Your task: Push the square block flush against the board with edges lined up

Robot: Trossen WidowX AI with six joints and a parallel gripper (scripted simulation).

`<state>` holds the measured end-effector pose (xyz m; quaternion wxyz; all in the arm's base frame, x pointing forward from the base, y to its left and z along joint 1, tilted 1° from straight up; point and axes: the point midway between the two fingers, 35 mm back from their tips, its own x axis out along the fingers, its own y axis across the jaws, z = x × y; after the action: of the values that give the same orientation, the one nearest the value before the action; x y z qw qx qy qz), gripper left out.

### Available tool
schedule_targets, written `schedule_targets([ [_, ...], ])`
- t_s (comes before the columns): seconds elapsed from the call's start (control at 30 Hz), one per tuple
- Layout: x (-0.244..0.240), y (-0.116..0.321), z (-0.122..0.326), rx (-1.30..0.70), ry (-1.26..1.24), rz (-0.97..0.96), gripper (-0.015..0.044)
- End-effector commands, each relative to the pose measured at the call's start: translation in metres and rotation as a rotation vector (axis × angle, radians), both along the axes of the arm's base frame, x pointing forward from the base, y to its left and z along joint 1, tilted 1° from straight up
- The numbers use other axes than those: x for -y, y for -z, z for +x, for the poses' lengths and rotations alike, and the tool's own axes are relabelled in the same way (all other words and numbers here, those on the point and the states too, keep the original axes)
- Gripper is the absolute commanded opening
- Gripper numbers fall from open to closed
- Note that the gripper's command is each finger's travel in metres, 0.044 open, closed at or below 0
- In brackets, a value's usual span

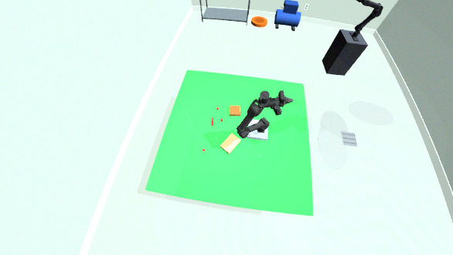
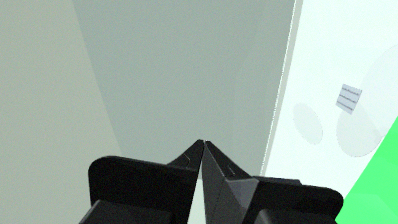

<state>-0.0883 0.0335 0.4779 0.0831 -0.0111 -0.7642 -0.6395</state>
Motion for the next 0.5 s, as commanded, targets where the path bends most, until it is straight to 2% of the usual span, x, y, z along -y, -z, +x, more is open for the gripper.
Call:
schedule_targets([
  [0.0,0.021,0.005,-0.015,0.042,-0.073,0.079,0.0],
  [0.47,0.107,0.032,-0.049,0.135,-0.37,0.331,0.0],
])
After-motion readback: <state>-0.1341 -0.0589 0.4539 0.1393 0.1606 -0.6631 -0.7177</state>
